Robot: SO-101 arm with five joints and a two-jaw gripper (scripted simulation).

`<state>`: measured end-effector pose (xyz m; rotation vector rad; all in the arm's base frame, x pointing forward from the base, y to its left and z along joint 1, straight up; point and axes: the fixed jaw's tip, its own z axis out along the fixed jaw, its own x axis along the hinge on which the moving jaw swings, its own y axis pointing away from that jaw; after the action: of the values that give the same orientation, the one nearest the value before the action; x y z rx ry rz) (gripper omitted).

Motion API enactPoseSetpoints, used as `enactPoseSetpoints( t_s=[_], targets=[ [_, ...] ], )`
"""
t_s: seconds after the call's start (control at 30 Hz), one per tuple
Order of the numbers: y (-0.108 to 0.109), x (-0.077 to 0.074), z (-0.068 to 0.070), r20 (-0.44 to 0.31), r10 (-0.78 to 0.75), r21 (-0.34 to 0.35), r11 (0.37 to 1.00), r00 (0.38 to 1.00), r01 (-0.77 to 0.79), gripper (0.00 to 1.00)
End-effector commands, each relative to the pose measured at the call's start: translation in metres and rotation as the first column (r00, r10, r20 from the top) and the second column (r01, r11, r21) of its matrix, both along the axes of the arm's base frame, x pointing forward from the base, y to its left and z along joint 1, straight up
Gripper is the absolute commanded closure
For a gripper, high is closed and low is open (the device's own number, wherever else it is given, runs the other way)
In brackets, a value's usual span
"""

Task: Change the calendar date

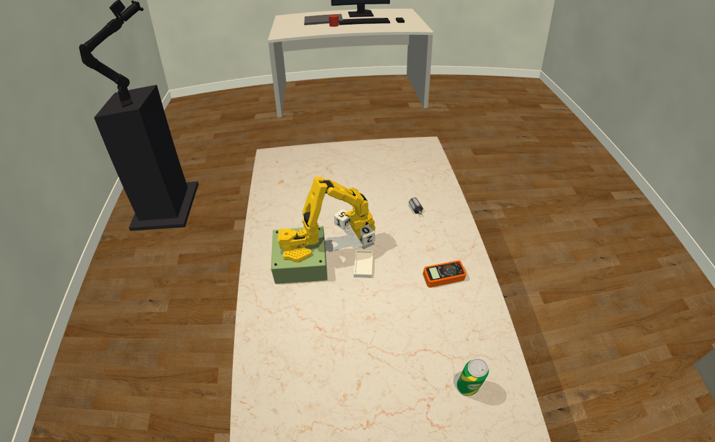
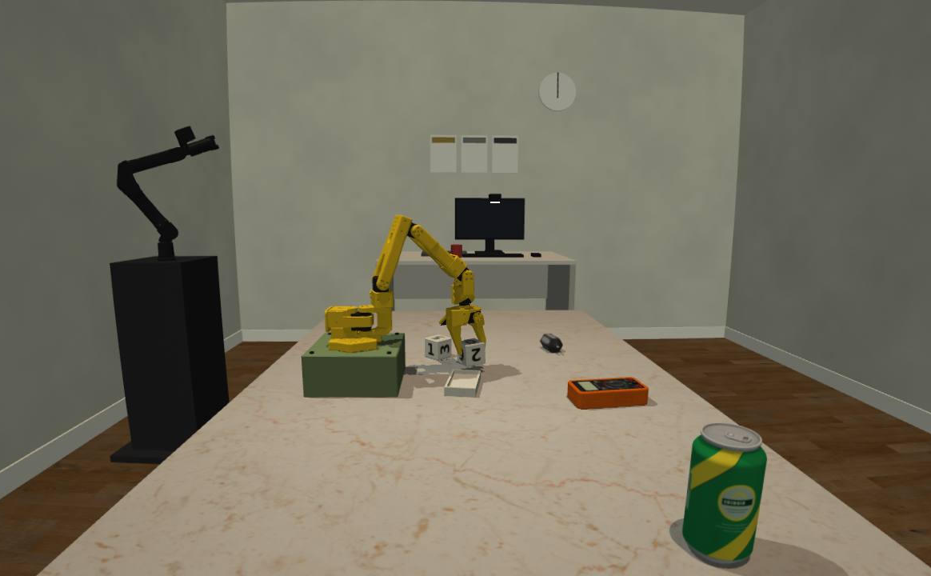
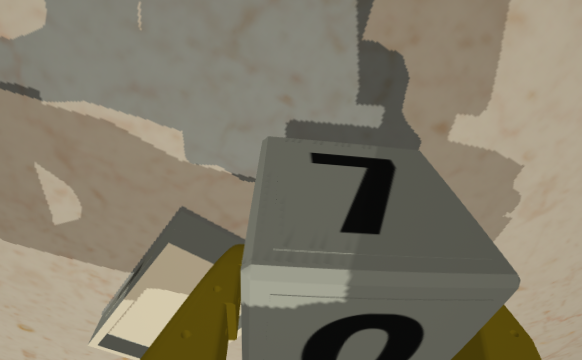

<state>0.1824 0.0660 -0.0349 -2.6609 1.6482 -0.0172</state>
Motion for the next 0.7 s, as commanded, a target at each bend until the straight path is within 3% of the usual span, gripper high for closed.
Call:
enactPoseSetpoints(
  t_s=[0.0, 0.67],
  targets=[
    [0.0007, -0.0034, -0.0027, -0.011, 0.009, -0.002, 1.0, 1.0, -0.009, 1.0],
    [0.0007, -0.0035, -0.0088, -0.011, 0.009, -0.002, 1.0, 1.0, -0.009, 1.0]
  ],
)
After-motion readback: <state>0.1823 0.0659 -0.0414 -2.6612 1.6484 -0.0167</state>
